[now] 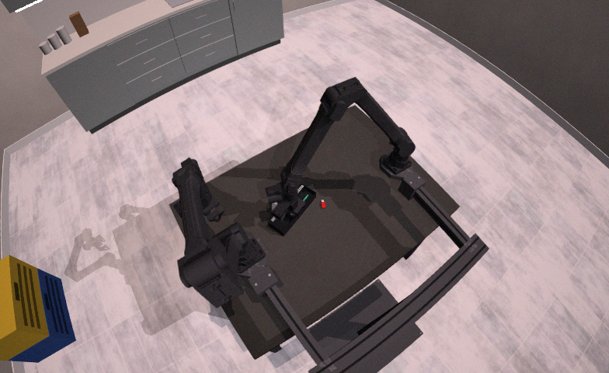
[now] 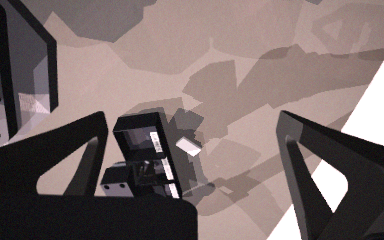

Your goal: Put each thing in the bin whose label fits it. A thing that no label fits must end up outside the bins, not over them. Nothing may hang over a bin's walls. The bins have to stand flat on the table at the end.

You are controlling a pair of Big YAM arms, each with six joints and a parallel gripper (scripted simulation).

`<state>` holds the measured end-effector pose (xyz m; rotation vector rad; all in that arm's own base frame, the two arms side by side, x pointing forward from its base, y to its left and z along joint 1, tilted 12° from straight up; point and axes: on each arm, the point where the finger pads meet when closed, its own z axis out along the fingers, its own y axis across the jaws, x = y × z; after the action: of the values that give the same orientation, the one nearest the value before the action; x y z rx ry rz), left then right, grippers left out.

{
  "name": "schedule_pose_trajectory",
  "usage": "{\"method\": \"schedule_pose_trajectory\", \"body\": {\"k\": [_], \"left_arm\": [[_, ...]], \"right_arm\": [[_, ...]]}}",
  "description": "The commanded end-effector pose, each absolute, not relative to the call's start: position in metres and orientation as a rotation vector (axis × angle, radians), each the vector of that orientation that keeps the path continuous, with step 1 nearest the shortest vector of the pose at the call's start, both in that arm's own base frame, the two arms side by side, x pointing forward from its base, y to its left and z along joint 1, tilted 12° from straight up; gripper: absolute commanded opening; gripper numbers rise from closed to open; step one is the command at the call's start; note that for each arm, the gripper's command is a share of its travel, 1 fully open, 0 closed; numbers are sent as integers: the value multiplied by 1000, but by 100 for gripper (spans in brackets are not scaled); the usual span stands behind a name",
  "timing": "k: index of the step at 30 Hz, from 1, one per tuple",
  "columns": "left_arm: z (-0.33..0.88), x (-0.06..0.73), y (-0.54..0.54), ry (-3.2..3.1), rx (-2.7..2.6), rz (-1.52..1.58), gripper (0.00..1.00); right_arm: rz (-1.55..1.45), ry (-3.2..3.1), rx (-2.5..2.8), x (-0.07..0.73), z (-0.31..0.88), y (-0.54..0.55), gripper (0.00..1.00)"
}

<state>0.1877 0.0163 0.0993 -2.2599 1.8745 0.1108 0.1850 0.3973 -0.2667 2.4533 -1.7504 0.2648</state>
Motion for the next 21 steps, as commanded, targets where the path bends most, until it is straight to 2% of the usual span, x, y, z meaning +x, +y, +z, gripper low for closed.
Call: {"method": "schedule_pose_trajectory", "body": {"k": [1,21], "left_arm": [[100,190,17,1875,-2250,88,100],[100,190,17,1875,-2250,88,100]], "right_arm": [[265,-1758,2463,189,-252,402,21],[265,-1756,2467,180,-225,410,21]]}}
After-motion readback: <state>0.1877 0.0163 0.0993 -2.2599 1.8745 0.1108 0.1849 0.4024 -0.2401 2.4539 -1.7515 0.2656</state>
